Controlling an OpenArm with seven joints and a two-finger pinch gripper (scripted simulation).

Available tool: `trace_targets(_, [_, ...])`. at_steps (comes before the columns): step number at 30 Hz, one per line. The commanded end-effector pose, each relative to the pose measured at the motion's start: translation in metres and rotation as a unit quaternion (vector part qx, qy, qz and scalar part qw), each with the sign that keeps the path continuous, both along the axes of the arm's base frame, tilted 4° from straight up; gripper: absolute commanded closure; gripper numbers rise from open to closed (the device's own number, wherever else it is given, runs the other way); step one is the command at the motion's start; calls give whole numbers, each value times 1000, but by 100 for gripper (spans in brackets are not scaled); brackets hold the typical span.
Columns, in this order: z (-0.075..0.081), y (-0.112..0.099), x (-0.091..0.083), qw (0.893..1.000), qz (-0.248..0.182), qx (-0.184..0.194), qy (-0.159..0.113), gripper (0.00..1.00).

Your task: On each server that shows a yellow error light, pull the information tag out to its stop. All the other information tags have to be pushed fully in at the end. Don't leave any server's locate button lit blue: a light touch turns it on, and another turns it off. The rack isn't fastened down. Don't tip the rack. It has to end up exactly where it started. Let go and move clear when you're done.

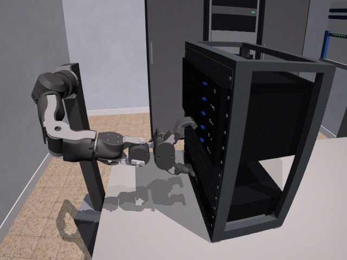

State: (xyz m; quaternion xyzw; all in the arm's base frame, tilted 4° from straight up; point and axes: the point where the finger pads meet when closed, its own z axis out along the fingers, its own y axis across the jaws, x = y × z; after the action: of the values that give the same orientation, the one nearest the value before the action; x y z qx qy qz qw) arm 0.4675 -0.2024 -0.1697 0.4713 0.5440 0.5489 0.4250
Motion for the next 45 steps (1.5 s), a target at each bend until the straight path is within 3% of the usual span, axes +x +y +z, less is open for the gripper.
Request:
trace_targets(1, [3, 1, 1, 1000, 1, 1, -5, 0])
trace_targets(28, [4, 1, 1, 1000, 1, 1, -5, 0])
trace_targets(30, [11, 1, 1, 1000, 2, 1, -5, 0])
trace_targets(35, [45, 1, 3, 1000, 2, 1, 0, 0])
trace_targets(45, [50, 0, 4, 1000, 0, 1, -5, 0])
